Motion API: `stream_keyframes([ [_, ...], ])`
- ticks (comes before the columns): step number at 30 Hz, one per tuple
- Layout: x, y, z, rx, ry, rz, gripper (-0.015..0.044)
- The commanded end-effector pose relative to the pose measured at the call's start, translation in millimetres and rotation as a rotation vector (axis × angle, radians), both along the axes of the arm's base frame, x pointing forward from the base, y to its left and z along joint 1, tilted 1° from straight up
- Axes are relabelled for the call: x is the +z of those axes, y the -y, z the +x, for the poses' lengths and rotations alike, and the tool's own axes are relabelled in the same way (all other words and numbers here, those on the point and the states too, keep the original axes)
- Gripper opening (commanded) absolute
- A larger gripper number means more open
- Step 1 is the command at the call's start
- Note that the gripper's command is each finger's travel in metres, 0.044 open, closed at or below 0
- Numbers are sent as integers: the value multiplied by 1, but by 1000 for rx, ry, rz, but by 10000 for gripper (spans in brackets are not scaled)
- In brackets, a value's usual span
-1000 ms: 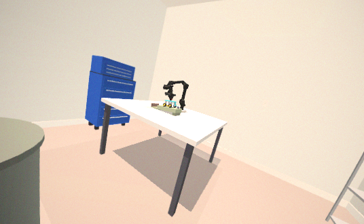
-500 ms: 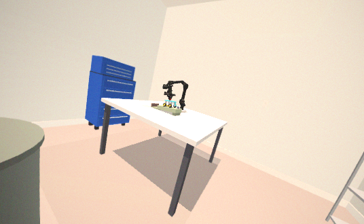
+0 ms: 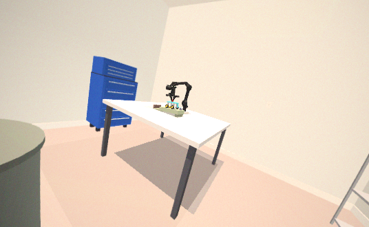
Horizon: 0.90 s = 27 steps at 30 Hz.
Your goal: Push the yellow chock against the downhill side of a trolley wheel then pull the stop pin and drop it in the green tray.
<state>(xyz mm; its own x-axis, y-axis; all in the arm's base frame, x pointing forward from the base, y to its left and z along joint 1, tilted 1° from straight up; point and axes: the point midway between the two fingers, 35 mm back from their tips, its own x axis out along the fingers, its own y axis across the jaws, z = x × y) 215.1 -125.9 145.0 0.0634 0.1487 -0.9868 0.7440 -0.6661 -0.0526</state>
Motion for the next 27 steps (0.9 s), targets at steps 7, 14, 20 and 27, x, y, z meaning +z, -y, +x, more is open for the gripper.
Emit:
stream_keyframes([
  [7,-2,-3,-1,-311,-60,-41,0],
  [14,-2,-4,-1,-522,-85,-70,0],
  [20,-1,-5,0,-704,-99,-94,0],
  [27,-1,-6,0,-913,-103,-120,0],
])
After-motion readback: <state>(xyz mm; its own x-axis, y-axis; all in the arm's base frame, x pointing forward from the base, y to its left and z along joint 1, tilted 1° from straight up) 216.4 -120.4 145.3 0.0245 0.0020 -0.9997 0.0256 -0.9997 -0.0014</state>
